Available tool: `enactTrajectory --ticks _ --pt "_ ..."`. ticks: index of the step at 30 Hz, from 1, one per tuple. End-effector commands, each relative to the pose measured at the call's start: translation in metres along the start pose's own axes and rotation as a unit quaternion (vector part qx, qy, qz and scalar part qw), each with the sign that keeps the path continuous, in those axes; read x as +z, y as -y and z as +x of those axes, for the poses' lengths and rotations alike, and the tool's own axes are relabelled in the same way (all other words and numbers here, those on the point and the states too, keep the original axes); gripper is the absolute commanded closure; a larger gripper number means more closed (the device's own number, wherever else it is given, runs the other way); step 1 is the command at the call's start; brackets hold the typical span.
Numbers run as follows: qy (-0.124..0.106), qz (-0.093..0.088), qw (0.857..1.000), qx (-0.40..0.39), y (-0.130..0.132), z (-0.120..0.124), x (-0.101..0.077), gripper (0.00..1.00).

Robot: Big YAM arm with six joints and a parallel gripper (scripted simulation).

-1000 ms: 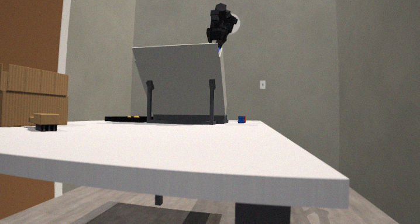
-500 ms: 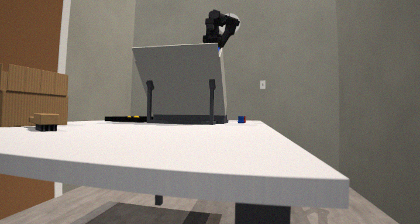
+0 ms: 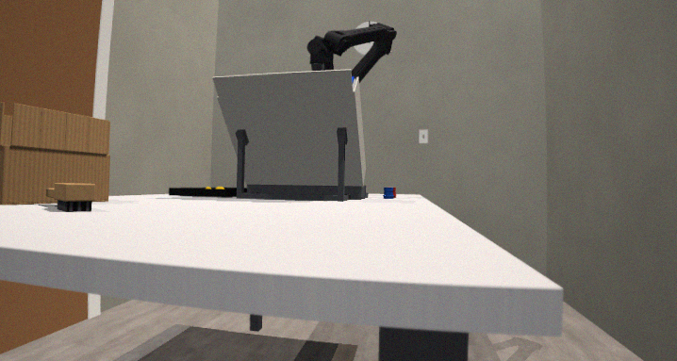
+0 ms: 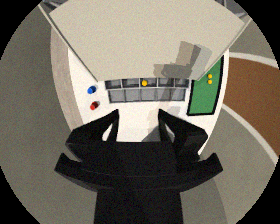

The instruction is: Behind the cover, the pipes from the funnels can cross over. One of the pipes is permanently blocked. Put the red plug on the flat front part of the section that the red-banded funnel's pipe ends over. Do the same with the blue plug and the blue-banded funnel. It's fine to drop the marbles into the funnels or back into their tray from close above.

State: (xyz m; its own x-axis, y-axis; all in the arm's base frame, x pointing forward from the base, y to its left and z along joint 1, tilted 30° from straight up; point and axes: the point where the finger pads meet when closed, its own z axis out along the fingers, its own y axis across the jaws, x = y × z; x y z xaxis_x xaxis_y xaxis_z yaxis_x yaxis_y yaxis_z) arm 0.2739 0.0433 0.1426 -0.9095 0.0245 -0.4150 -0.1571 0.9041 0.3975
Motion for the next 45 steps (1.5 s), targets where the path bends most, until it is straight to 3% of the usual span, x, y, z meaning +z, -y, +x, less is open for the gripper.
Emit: enactTrajectory --ticks 1,9,11,12,45 --pt "-0.02 -0.001 1.0 -0.02 0.015 0.009 0.007 0.41" --pt "-0.058 0.0 0.998 -0.021 0.042 0.035 0.022 0.41" --pt "-0.058 0.0 0.998 -0.021 0.042 0.035 0.022 0.41" --pt "-0.038 0.003 0.999 -0.008 0.03 0.023 0.014 0.41" --pt "-0.043 0.004 0.999 -0.001 0.035 0.029 0.017 0.41"
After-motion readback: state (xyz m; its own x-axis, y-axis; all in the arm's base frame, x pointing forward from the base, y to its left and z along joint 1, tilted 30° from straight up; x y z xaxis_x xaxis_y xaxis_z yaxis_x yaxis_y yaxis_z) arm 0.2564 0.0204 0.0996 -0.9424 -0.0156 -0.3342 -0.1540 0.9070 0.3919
